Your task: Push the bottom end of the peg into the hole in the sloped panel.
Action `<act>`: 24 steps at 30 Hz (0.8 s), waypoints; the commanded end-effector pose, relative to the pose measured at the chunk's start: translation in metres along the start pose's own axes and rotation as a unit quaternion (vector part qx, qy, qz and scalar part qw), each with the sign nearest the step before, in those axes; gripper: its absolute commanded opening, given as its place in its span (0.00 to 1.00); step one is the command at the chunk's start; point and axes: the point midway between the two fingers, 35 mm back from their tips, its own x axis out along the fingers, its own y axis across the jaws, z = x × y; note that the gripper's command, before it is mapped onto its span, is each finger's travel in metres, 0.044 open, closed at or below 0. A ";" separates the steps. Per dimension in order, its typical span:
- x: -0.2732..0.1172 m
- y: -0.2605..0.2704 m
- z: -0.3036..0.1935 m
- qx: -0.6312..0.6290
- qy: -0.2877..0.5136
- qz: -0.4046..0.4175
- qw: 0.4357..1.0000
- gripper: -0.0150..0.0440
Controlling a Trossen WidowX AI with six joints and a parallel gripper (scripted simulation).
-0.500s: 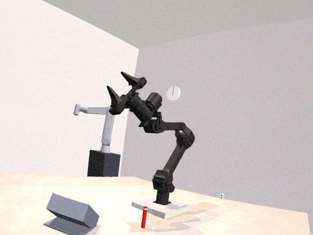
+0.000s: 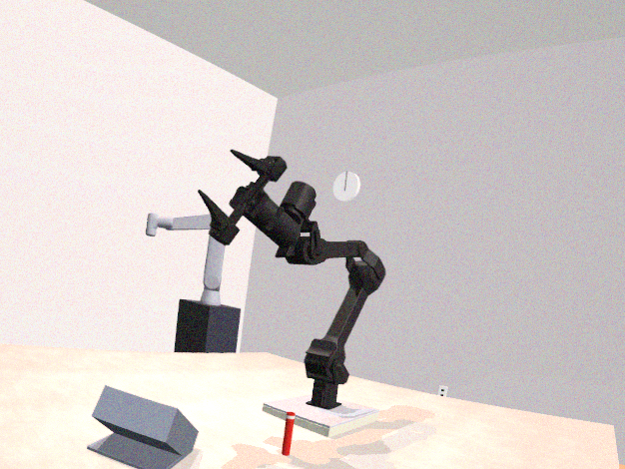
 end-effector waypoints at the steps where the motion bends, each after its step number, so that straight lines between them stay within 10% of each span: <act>1: 0.003 -0.009 -0.011 -0.045 0.021 -0.021 0.999 1.00; 24: 0.005 -0.076 -0.073 -0.327 0.176 -0.122 0.920 1.00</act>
